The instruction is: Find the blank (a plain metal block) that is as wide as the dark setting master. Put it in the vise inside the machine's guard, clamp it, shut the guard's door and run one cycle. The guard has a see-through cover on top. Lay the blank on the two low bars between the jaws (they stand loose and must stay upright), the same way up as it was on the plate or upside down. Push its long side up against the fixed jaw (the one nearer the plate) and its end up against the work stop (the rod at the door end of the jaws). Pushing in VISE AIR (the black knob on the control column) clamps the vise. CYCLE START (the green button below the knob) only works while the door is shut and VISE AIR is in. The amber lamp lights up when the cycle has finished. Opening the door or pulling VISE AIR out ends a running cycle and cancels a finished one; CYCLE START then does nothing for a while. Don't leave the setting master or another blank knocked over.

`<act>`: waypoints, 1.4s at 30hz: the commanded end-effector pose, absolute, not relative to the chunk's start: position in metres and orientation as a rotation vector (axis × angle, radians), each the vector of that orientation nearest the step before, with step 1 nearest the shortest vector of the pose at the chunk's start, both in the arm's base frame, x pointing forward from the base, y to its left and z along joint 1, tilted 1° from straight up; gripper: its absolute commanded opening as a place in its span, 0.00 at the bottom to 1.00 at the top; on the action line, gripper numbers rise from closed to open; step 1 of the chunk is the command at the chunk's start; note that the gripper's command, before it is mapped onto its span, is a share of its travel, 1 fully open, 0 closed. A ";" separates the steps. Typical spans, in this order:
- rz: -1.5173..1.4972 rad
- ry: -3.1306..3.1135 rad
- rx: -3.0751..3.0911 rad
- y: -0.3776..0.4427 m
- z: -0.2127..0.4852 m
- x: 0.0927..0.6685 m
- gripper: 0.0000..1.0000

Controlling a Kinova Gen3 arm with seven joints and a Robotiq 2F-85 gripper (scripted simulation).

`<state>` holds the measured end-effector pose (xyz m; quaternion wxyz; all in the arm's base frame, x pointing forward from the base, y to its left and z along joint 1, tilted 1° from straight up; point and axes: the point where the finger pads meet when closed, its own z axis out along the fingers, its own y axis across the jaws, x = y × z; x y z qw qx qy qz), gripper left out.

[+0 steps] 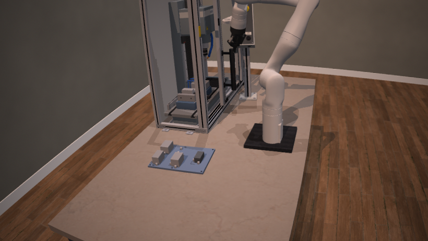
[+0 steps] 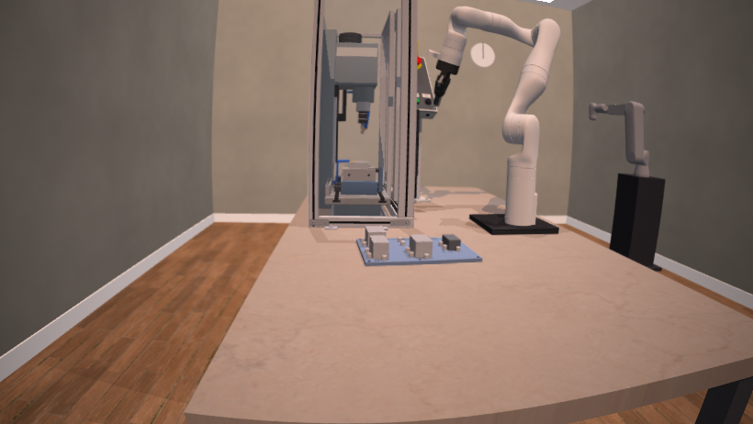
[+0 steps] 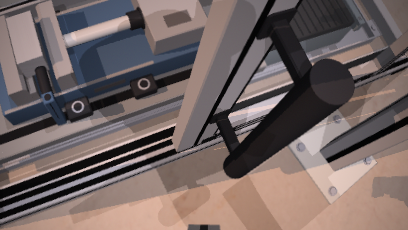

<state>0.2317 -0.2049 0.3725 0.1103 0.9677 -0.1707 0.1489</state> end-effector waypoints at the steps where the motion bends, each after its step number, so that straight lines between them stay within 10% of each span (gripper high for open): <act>1: 0.545 -0.649 2.730 -0.219 0.403 0.233 0.10; 42: 0.825 -1.046 2.336 -0.260 0.494 0.238 0.10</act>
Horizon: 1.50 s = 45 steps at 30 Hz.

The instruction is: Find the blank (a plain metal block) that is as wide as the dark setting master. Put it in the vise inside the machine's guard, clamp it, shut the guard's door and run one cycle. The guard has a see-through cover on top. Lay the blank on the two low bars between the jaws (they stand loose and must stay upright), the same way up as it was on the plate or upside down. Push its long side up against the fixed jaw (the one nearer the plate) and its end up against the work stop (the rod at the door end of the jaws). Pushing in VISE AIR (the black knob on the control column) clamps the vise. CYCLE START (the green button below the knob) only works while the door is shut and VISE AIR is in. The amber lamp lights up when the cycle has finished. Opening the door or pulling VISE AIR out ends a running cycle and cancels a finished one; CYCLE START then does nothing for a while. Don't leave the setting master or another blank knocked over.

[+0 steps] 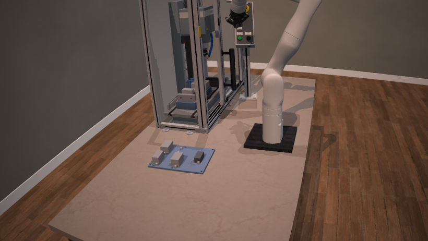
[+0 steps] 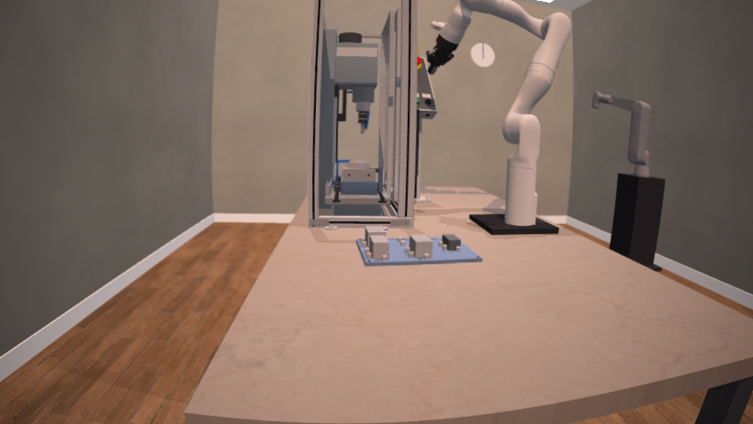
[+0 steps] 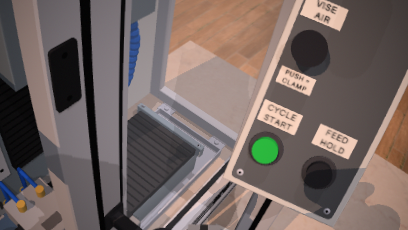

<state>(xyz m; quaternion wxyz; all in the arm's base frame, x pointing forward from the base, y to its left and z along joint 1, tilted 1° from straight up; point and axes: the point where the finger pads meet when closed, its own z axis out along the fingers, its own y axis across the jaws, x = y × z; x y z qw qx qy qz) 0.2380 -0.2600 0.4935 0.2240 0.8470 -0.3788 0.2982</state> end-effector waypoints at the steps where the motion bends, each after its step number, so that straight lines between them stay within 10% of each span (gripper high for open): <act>1: 0.825 -1.046 2.336 -0.260 0.494 0.238 0.10; 45: 1.069 -1.399 1.810 -0.294 0.568 0.242 0.10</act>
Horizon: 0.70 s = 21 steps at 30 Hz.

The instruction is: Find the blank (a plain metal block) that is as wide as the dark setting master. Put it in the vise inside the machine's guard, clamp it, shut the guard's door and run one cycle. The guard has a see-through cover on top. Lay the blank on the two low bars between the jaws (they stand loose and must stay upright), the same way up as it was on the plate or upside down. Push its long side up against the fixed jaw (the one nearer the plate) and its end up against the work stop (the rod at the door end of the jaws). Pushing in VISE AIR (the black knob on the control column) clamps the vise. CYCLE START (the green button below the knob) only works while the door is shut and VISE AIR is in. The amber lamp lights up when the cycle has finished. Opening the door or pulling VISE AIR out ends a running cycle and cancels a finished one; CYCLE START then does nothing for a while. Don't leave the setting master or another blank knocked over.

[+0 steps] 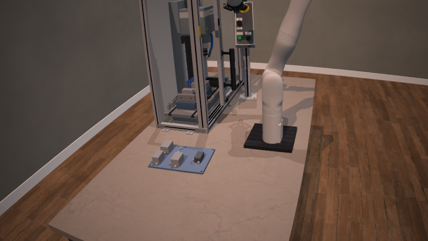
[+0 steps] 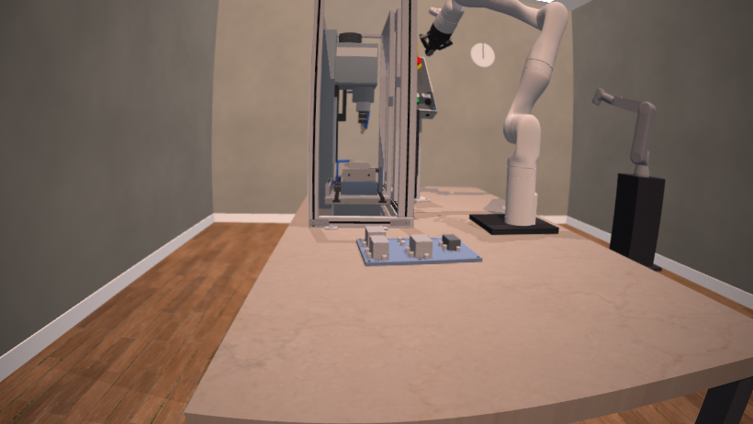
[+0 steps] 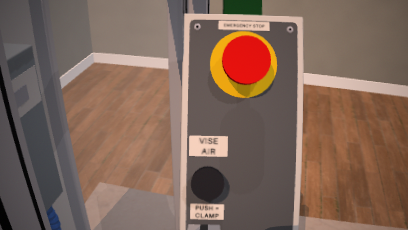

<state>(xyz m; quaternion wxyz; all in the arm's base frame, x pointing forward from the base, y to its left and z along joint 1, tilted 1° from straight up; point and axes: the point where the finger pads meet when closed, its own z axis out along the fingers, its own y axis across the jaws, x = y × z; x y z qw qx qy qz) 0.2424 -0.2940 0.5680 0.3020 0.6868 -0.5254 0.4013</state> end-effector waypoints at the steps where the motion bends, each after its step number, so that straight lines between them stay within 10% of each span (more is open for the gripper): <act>1: 1.069 -1.399 1.810 -0.294 0.568 0.242 0.10; 21: 1.069 -1.399 1.810 -0.319 0.554 0.249 0.10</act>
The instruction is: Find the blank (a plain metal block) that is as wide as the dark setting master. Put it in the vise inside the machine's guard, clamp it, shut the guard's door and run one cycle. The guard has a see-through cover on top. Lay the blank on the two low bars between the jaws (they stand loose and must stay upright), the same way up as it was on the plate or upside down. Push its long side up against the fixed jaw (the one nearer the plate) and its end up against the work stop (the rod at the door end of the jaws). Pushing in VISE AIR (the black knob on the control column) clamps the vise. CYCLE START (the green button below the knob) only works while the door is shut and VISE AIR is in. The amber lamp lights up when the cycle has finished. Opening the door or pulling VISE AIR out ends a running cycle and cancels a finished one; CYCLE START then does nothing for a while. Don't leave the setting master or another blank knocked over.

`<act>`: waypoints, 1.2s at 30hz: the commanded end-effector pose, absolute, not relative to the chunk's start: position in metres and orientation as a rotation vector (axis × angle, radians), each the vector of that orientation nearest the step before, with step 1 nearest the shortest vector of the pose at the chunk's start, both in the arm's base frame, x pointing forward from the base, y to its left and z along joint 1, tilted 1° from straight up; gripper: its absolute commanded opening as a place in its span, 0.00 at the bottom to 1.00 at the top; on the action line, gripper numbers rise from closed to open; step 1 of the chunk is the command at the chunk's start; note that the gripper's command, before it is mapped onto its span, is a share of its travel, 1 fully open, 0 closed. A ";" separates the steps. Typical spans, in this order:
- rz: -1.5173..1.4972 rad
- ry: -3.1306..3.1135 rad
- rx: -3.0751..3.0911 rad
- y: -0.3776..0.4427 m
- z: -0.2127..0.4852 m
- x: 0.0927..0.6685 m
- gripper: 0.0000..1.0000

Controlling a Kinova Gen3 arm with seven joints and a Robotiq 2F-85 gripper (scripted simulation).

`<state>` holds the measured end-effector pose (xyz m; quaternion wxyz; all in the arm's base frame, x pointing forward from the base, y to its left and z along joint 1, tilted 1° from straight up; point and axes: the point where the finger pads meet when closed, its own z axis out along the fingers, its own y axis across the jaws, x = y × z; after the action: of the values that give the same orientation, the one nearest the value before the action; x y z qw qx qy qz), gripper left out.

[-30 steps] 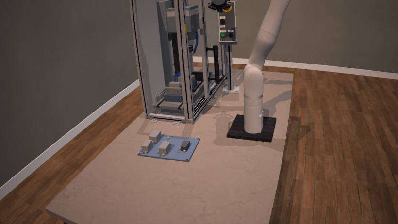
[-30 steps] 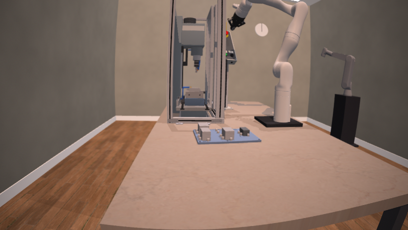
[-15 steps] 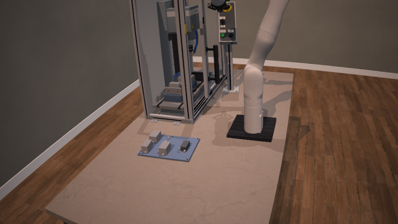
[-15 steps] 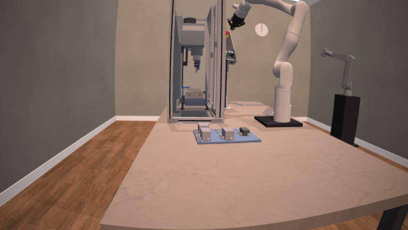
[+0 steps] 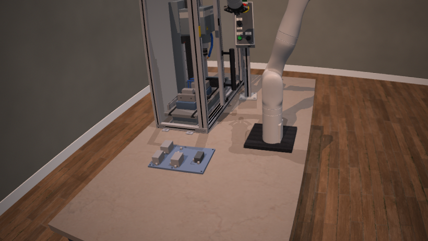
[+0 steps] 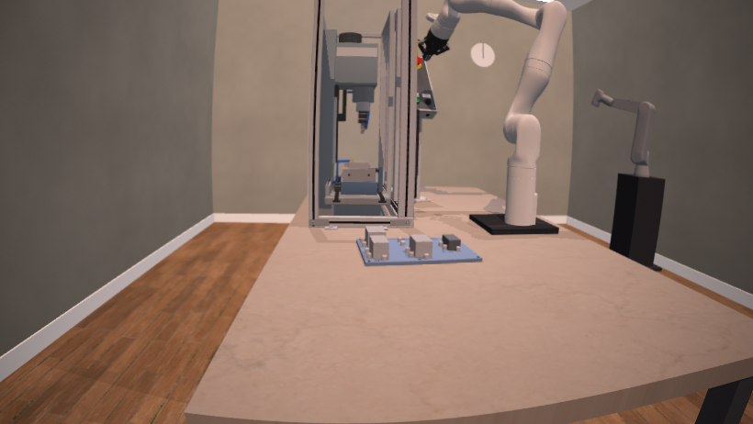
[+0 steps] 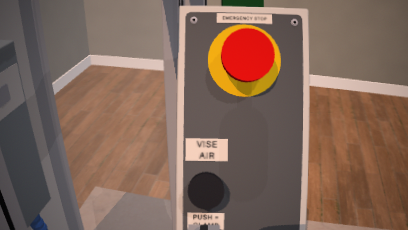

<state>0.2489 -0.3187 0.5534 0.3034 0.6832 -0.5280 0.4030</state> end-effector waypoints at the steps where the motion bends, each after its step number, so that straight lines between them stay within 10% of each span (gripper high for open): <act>1: 1.069 -1.399 1.810 -0.319 0.554 0.249 0.10; 36: 1.070 -1.399 1.810 -0.370 0.524 0.263 0.10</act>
<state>0.2629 -0.3694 0.5238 0.3033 0.6832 -0.5280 0.4030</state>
